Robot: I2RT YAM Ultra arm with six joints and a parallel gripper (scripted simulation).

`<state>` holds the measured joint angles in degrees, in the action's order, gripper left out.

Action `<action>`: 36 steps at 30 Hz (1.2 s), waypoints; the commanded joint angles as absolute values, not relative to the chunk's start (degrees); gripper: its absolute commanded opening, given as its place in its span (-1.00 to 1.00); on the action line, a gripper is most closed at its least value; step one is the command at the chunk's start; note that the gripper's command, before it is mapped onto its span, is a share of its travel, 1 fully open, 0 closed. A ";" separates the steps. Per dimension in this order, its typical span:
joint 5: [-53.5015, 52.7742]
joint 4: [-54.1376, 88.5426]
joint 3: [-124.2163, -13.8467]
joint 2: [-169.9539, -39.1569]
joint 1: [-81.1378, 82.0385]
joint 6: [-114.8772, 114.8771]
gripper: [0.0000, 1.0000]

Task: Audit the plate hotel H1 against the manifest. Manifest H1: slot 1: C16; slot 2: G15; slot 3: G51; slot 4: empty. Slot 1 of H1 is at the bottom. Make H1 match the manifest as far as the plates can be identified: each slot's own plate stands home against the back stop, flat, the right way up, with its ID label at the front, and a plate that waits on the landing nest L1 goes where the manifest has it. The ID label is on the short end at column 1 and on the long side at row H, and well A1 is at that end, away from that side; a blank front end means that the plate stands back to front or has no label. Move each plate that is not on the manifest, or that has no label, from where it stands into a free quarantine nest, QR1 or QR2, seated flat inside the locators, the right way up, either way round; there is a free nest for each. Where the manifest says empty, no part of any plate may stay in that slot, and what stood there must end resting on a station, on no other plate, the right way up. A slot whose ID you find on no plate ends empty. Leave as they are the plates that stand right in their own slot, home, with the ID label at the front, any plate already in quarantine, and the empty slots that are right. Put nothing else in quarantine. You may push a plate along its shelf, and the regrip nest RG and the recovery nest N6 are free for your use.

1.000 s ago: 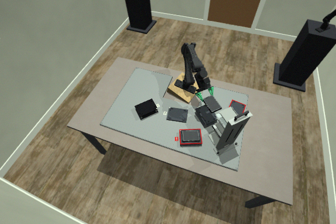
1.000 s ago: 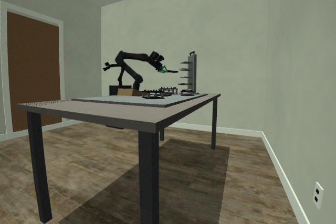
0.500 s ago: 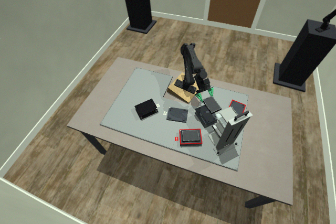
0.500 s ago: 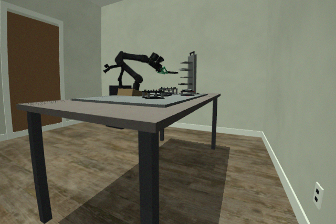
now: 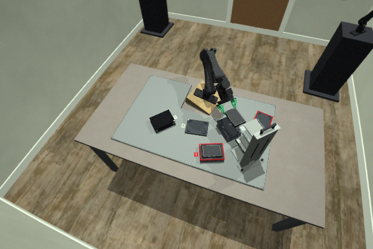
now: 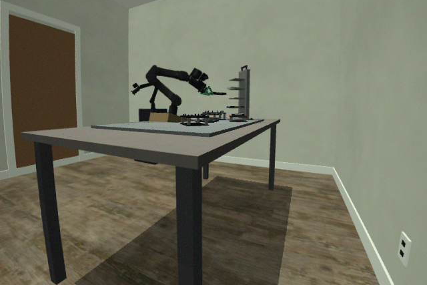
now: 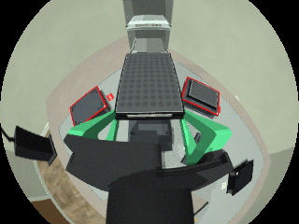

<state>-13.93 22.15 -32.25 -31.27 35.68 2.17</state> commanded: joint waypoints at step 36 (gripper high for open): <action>-10.76 12.03 -35.97 -40.87 39.02 3.36 0.72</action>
<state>-11.35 15.25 -33.41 -40.16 38.35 3.03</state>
